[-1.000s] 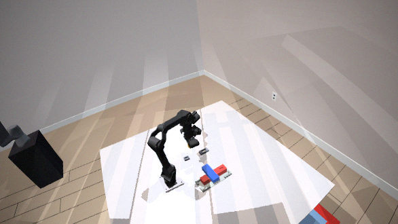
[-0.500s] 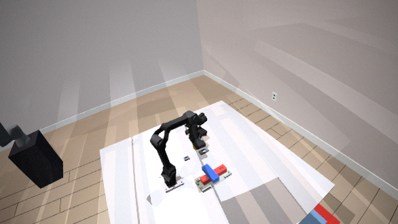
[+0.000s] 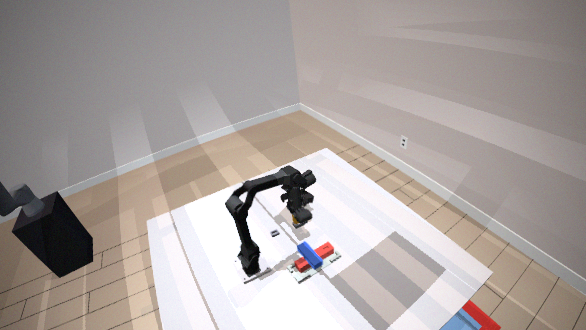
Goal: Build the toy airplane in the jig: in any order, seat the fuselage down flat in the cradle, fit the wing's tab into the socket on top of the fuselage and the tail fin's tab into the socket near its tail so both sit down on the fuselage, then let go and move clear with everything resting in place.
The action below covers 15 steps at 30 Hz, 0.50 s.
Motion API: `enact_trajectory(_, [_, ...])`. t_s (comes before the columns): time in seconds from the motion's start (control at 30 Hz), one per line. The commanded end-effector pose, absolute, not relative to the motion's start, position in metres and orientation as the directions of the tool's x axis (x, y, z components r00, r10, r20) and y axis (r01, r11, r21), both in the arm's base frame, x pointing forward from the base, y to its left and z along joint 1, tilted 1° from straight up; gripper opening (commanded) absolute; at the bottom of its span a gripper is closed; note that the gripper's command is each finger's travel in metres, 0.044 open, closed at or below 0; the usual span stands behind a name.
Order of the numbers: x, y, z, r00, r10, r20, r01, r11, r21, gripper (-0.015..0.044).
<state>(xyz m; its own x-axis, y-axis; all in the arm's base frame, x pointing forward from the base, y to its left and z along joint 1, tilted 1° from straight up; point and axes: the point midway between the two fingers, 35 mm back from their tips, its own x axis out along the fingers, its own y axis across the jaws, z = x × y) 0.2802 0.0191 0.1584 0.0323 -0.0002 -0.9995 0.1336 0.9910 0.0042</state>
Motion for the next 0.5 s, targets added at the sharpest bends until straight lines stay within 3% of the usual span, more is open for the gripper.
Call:
enact_trajectory(0.0, [0.287, 0.009, 0.158, 0.04, 0.002, -0.999, 0.124, 0.992, 0.007, 0.0])
enact_trajectory(0.47, [0.302, -0.028, 0.151, 0.041, 0.0, -0.999, 0.108, 0.994, 0.004, 0.0])
